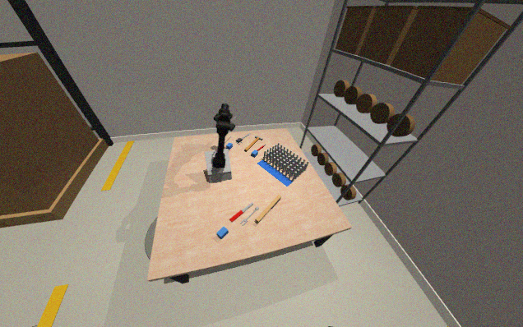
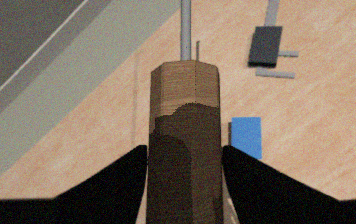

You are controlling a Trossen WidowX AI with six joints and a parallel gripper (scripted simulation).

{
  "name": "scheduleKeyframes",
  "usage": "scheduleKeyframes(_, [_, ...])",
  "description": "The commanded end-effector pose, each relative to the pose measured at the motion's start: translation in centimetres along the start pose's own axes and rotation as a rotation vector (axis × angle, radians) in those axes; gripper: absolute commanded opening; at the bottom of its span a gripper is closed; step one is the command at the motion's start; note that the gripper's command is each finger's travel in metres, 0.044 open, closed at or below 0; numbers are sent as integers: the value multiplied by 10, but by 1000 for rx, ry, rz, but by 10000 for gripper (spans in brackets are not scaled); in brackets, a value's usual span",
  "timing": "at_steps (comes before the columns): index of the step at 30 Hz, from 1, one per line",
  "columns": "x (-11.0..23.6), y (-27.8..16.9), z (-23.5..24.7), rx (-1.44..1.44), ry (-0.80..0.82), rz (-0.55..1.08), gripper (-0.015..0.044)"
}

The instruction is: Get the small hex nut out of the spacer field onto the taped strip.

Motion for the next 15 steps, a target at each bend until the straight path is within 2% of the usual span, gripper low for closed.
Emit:
scheduleKeyframes(1, [21, 10, -30, -10, -1, -30, 0])
scheduleKeyframes(15, [71, 13, -128, -57, -18, -80, 0])
Point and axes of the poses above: the point midway between the two fingers, 35 mm back from their tips, its own x axis back along the fingers, its own z axis across the jaws, y = z × x, the point moved 8 cm from there along x, back along the fingers, and after that the axes turned 12 degrees about x, right-handed, at the moved point
